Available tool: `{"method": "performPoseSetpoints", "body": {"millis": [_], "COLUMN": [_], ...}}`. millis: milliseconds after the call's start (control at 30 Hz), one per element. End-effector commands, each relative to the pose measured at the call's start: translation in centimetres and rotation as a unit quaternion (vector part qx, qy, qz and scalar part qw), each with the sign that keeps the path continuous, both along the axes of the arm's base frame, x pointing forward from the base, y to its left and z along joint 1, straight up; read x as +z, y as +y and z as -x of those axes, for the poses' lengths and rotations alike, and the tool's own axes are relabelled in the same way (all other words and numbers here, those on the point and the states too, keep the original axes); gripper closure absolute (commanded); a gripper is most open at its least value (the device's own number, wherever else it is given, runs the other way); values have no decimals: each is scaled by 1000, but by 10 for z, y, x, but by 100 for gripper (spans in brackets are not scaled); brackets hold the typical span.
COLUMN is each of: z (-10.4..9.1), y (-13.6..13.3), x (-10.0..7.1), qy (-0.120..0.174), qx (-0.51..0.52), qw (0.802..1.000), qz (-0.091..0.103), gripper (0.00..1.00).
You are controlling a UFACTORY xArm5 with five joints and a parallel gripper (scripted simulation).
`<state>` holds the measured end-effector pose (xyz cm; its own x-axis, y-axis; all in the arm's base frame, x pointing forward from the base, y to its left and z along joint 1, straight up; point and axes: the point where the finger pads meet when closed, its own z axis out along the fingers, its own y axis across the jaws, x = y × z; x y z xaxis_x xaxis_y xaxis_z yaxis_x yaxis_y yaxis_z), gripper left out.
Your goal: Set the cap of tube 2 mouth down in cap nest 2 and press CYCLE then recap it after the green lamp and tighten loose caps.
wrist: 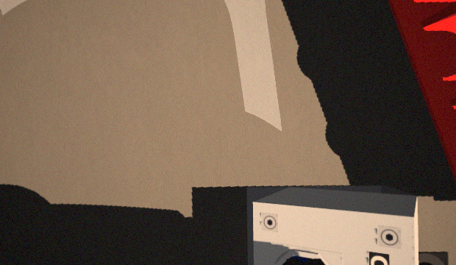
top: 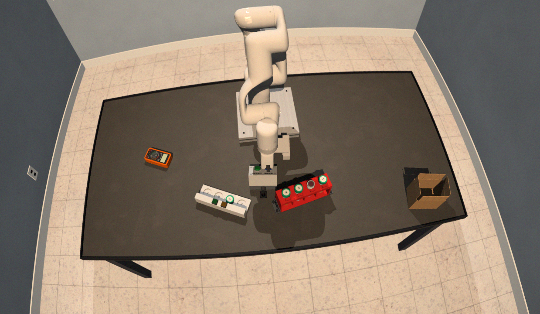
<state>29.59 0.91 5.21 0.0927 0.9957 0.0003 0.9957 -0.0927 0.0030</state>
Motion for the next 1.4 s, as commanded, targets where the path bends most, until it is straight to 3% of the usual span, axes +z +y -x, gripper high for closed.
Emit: {"method": "performPoseSetpoints", "body": {"millis": [0,533,867,1167,1200,1367], "z": [-1,-1,-1,-1,-7,-27], "y": [0,0,0,0,-6,-27], "x": [-1,-2,28,29,28,26], "qy": [-1,-1,-1,-1,-1,-1], "qx": [0,0,0,0,42,179], "qw": [1000,1000,1000,1000,999,984], "qz": [-1,-1,-1,-1,0,0], "gripper": [100,100,100,100,0,0]}}
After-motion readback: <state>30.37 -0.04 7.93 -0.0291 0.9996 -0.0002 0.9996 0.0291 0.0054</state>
